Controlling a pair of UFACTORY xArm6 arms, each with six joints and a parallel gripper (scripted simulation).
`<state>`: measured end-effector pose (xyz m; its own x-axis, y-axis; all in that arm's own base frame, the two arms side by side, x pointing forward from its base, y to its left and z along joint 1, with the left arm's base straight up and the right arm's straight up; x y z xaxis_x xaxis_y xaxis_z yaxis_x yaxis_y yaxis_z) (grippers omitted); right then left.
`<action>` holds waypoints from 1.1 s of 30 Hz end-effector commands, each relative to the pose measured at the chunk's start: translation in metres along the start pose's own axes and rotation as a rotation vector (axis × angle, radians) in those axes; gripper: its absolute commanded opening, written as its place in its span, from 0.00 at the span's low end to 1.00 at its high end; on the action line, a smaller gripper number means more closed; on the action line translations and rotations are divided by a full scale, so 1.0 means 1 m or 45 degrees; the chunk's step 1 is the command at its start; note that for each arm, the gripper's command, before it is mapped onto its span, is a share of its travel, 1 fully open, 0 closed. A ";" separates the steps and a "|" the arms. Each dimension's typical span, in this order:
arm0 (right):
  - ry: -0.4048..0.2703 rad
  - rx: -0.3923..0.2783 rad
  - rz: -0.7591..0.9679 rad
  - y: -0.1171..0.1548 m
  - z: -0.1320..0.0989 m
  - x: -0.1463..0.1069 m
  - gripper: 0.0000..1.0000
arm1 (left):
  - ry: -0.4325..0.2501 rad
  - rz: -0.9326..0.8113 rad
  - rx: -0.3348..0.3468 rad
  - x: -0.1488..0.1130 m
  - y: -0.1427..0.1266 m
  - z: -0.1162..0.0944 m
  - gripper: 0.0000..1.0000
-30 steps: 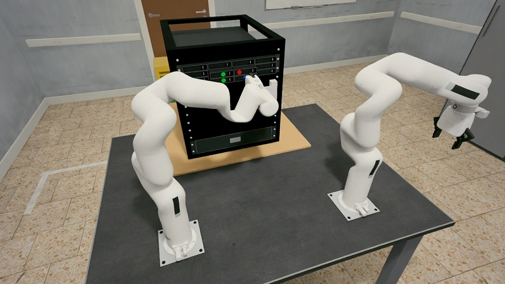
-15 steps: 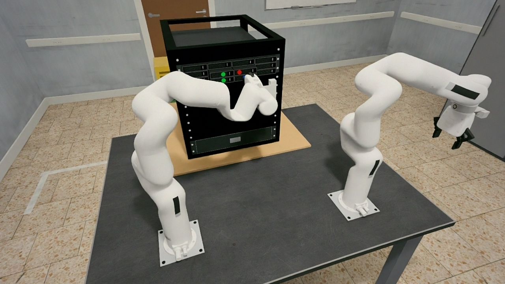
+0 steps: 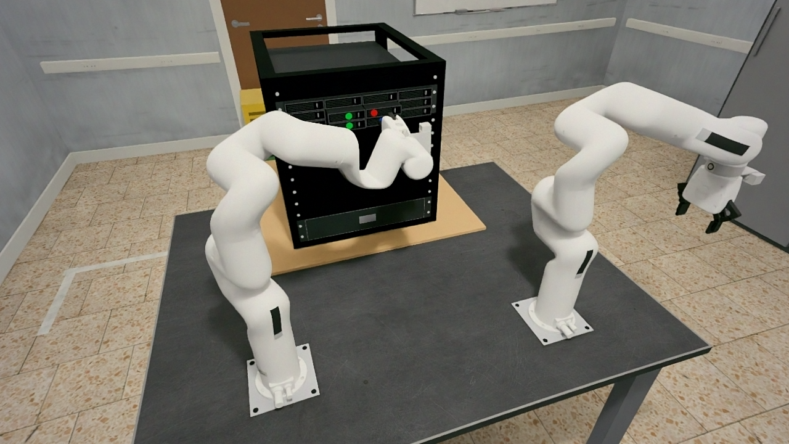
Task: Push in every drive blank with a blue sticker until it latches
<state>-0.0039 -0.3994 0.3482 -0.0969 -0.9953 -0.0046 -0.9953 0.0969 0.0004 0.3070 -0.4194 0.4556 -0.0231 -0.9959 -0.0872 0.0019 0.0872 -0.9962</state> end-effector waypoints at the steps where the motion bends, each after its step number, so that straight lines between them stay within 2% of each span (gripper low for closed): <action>1: 0.006 0.001 0.000 0.000 -0.002 0.001 1.00 | -0.001 -0.005 0.003 0.000 -0.002 0.006 0.00; 33: 0.006 0.001 0.000 0.000 -0.002 0.001 1.00 | -0.001 -0.005 0.003 0.000 -0.002 0.017 0.00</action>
<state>-0.0039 -0.3994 0.3482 -0.0969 -0.9953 -0.0046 -0.9953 0.0969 0.0004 0.3242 -0.4199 0.4556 -0.0229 -0.9959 -0.0873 0.0018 0.0873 -0.9962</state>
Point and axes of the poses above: on each arm, the point where the finger pads meet when closed, its own z axis out along the fingers, its own y axis across the jaws, x = y × z, the point moved 10 cm from there along -z, back along the fingers, and after that the axes turned 5 degrees about z, right-handed, at the moved point
